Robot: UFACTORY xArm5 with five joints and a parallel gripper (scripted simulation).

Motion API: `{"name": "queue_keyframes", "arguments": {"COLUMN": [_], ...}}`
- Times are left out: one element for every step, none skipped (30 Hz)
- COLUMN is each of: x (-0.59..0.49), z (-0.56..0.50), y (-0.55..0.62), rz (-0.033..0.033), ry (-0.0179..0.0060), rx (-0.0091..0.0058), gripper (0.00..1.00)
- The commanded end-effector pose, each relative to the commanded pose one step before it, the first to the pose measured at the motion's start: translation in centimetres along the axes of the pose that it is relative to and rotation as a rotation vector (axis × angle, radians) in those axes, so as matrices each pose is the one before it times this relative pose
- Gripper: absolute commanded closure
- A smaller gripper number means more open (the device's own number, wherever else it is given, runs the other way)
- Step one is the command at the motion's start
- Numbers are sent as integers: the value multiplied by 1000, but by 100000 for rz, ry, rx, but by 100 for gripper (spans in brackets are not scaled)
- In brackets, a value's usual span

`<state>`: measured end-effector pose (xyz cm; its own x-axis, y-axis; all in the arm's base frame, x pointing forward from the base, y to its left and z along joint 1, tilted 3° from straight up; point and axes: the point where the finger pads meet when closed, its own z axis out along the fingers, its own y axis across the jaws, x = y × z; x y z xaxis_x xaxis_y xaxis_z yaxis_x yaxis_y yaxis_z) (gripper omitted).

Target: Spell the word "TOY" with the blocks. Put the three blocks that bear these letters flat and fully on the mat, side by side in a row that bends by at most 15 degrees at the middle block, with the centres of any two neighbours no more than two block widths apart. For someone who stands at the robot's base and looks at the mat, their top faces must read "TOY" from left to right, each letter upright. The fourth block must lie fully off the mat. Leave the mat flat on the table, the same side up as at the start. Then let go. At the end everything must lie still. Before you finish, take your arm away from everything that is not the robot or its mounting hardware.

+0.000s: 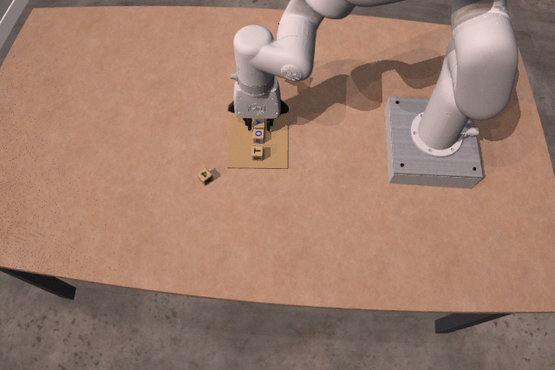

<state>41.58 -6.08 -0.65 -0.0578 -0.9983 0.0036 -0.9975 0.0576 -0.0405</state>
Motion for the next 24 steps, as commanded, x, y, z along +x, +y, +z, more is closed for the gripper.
{"name": "queue_keyframes", "arguments": {"x": [30, 10, 11, 11, 12, 12, 12, 11, 11, 10, 9, 8, 7, 0, 0, 6, 4, 3, 2, 1, 0, 0, 0, 0], "z": [-1231, -491, -525, -549, -569, -572, -566, -544, -511, -472, -424, -374, -317, 0, 0, -259, -202, -147, -96, -53, -21, -3, 0, 0], "y": [-74, 1, 0, 2, -1, 4, -3, 3, -1, 3, -2, 3, -1, 0, 0, -1, 1, 1, 1, 1, 0, 0, 0, 0], "rz": [12, 0, 0, 0, 0, 0, 0, 0, 0, 0, 0, 0, 0, 0, 0, 0, 0, 0, 0, 0, 0, 0, 0, 0], "ry": [20, 1, 1, 1, 1, 1, 1, 1, 1, 1, 1, 1, 1, 0, 0, 1, 0, 0, 0, 0, 0, 0, 0, 0], "rx": [215, 0, 0, 0, 0, 0, 0, 0, 0, 0, 0, 0, 0, 0, 0, 0, 0, 0, 0, 0, 0, 0, 0, 0], "gripper": [58, 58, 58, 58, 58, 58, 58, 58, 58, 58, 58, 58, 58, 58, 58, 58, 58, 58, 58, 58, 58, 58, 0, 0]}}
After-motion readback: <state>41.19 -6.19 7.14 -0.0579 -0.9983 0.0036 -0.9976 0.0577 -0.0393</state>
